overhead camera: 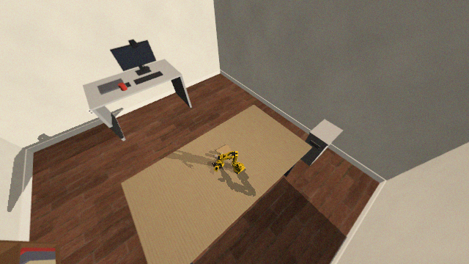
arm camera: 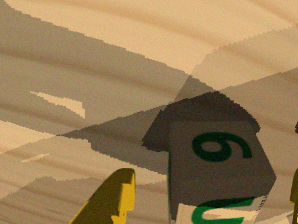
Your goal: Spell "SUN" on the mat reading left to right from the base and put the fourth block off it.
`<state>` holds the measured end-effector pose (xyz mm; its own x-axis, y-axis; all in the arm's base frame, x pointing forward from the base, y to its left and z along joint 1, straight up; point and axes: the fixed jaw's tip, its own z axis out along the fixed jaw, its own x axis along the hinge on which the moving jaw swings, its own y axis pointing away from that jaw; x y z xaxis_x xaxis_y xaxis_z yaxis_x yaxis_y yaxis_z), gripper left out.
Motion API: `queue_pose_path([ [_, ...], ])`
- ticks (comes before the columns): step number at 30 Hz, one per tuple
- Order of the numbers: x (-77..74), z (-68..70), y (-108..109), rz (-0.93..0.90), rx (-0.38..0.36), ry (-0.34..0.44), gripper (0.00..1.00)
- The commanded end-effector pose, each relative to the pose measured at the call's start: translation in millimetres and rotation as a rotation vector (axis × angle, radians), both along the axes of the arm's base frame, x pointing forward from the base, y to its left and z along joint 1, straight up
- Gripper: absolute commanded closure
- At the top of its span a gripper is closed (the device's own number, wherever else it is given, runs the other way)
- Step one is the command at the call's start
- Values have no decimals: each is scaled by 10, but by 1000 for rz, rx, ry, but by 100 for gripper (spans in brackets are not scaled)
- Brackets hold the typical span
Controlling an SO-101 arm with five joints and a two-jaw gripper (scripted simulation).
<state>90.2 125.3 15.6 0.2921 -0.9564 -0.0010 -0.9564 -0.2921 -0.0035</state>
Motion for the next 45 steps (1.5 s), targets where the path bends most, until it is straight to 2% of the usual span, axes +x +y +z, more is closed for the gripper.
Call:
queue_pose_path([
  [1, 48, 63, 78, 0, 49, -35, 68],
  [20, 71, 64, 85, 0, 48, -35, 72],
  [35, 134, 65, 102, 0, 48, -37, 83],
  [45, 153, 65, 107, 0, 47, -37, 87],
])
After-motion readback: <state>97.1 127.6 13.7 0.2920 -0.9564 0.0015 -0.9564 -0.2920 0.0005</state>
